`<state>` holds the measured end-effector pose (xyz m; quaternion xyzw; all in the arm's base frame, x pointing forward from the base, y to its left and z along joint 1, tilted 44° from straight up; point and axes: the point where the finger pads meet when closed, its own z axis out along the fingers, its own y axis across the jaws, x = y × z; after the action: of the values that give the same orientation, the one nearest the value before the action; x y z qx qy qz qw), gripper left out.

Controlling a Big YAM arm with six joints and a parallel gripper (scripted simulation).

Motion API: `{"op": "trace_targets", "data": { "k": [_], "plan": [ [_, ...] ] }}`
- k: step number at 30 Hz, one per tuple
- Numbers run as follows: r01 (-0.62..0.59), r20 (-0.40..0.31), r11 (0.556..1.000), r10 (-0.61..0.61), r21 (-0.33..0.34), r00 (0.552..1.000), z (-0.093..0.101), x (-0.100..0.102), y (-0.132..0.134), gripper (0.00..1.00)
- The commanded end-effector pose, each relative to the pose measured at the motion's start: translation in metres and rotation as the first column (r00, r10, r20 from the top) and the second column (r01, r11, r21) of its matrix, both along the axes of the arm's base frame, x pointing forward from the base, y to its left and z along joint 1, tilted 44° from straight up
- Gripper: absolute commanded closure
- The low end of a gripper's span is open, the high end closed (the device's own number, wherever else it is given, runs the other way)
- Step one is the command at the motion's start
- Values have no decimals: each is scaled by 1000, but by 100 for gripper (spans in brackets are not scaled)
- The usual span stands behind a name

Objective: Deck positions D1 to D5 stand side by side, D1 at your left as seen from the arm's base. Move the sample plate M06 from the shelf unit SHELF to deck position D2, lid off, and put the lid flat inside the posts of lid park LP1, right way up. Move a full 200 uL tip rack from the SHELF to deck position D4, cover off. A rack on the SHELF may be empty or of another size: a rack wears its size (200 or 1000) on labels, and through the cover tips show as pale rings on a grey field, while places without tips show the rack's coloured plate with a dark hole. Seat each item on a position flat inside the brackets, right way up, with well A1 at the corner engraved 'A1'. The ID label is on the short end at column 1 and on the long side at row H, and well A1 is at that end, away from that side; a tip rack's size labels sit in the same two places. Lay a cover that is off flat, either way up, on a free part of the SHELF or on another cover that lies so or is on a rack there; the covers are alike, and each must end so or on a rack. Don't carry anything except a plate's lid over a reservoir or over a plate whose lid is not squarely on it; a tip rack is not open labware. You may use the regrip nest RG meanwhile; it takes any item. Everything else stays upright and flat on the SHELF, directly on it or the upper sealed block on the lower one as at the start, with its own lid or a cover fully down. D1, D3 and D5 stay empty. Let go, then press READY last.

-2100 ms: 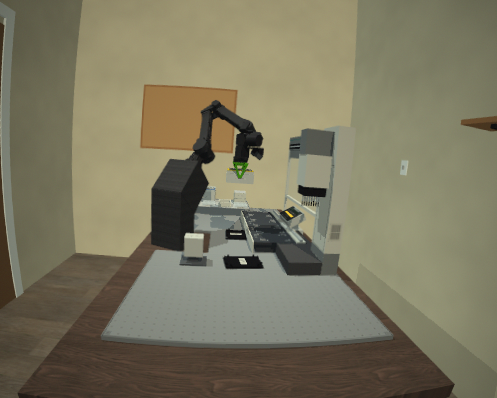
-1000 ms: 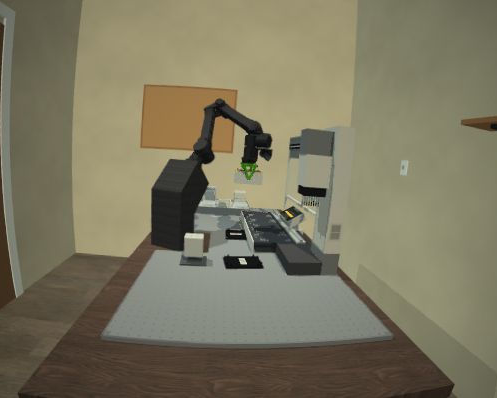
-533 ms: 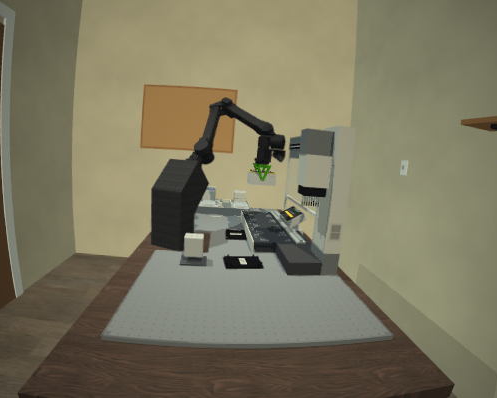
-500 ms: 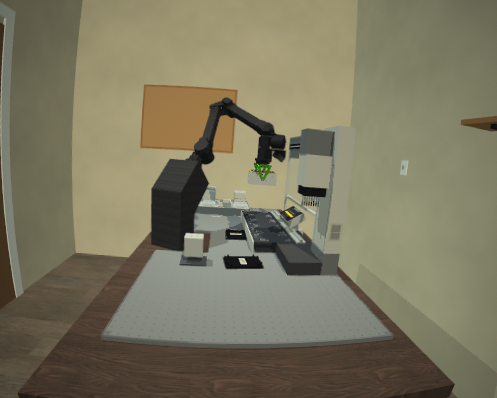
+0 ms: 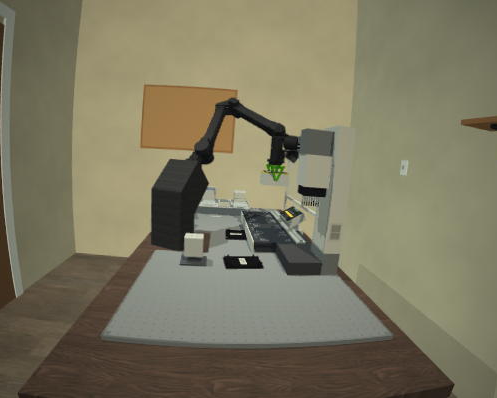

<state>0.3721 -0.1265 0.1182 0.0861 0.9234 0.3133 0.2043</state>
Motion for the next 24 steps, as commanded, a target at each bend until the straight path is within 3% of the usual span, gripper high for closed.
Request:
{"op": "trace_targets", "data": {
  "k": [1,2,3,24],
  "plan": [
    [35,1,999,-35,0,999,9,-5,-6,100],
    [16,20,1000,-16,-13,1000,11,4,-8,100],
    [35,2,999,-35,0,999,9,-5,-6,100],
    [16,20,1000,-16,-13,1000,10,2,-7,100]
  ]
}}
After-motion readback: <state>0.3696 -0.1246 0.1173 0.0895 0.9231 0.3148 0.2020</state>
